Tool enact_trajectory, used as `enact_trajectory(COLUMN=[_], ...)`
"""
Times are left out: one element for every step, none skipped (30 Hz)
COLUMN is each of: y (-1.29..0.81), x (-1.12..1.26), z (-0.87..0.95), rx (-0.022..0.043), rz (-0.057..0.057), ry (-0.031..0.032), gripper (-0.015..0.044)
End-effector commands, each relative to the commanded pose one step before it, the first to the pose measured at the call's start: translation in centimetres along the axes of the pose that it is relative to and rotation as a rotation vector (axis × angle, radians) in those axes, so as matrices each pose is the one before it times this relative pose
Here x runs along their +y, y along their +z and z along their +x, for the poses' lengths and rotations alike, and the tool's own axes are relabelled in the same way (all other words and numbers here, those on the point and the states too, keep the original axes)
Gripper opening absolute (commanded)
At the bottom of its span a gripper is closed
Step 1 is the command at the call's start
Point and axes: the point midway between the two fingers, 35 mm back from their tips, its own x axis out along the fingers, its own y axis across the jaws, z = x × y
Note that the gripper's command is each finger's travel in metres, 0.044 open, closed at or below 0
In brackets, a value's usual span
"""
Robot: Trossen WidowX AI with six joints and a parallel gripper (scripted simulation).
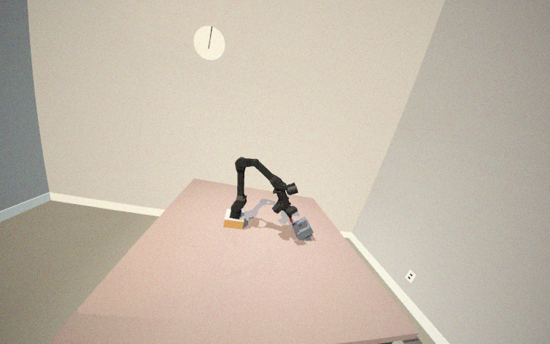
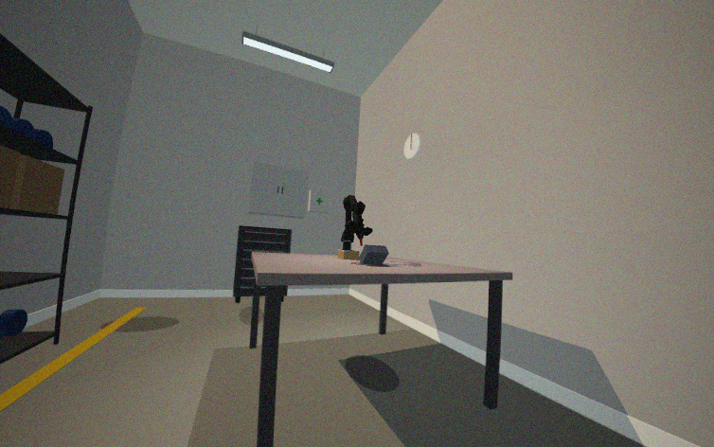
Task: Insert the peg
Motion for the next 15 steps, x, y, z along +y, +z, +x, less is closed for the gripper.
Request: enact_trajectory(y=[-0.195, -0.082, -0.082, -0.081, -0.081, -0.081, -0.081, -0.08, -0.08, -0.08, -0.079, -0.079, -0.012, -0.023, -0.034], x=[-0.458, -0.067, -0.068, -0.068, -0.068, -0.069, -0.069, -0.07, -0.07, -0.071, -0.071, -0.071, -0.002, -0.005, -0.007], z=[-0.021, -0.024, -0.024, -0.025, -0.025, -0.026, -0.026, -0.027, -0.027, -0.028, -0.028, -0.029, 0.022, 0.044, 0.066], rx=[0.02824, 0.00757, 0.00758, 0.00759, 0.0076, 0.00761, 0.00762, 0.00763, 0.00764, 0.00765, 0.00766, 0.00766, 0.00047, 0.00094, 0.00142], rz=[0.0102, 0.002, 0.002, 0.002, 0.002, 0.002, 0.002, 0.002, 0.002, 0.0021, 0.0021, 0.0021, 0.0001, 0.0002, 0.0004], ry=[-0.00271, 0.00124, 0.0012, 0.00115, 0.0011, 0.00105, 0.00101, 0.00096, 0.00091, 0.00086, 0.00082, 0.00077, 0.00005, 0.00011, 0.00016], gripper=[0.0, 0.0, 0.0, 0.0, 0.0, 0.0, 0.0, 0.0, 0.0, 0.0, 0.0, 0.0, 0.0, 0.0, 0.0])
